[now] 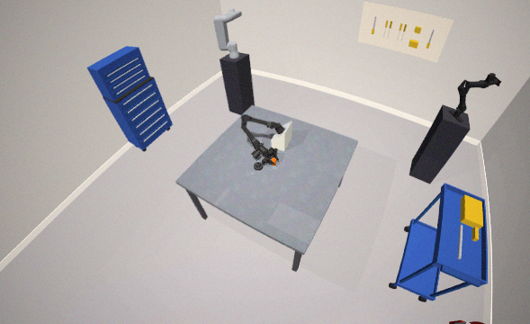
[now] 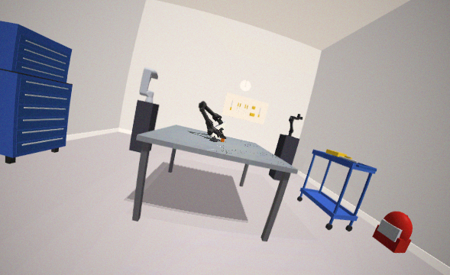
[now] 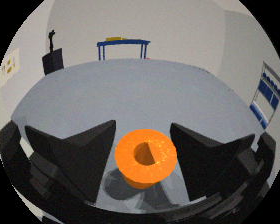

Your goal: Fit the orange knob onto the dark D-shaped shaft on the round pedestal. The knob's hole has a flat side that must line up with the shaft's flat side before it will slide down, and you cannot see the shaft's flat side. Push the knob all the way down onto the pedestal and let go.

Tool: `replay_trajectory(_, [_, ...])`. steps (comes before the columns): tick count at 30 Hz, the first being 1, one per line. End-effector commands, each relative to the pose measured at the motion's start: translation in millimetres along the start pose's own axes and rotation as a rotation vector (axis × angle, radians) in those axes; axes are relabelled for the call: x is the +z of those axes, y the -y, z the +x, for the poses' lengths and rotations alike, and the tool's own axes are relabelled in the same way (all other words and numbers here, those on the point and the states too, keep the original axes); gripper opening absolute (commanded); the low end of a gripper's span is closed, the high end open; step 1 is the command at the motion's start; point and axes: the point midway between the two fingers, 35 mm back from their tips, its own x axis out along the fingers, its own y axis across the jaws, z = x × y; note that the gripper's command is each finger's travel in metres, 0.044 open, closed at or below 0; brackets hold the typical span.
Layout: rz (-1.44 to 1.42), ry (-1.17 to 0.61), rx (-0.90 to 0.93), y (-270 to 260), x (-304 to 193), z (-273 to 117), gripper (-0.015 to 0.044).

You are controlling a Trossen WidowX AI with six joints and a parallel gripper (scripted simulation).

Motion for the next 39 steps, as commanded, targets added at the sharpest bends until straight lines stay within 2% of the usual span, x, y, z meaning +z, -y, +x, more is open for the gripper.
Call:
replay_trajectory(1, [-0.002, 0.004, -0.001, 0.3, 0.5, 0.0, 0.0312])
replay_trajectory(6, [-0.002, 0.004, -0.001, 0.3, 0.5, 0.0, 0.0440])
replay_trajectory(12, [-0.002, 0.004, -0.001, 0.7, 2.3, -0.8, 0.0440])
replay_trajectory(19, [-0.001, 0.001, -0.002, 1.8, 67.8, -27.1, 0.0440])
replay_trajectory(25, [0.019, -0.037, 0.035, -2.4, 74.2, -26.3, 0.0440])
replay_trajectory(29, [0.103, -0.302, 0.199, -16.8, 71.4, -15.1, 0.0440])
replay_trajectory(32, [0.129, -0.543, 0.252, -22.2, 69.9, -15.1, 0.0440])
replay_trajectory(35, [0.117, -0.791, 0.229, -20.0, 71.8, -21.1, 0.0440])
replay_trajectory(39, [0.044, -1.092, 0.076, -5.3, 85.6, -34.5, 0.0440])
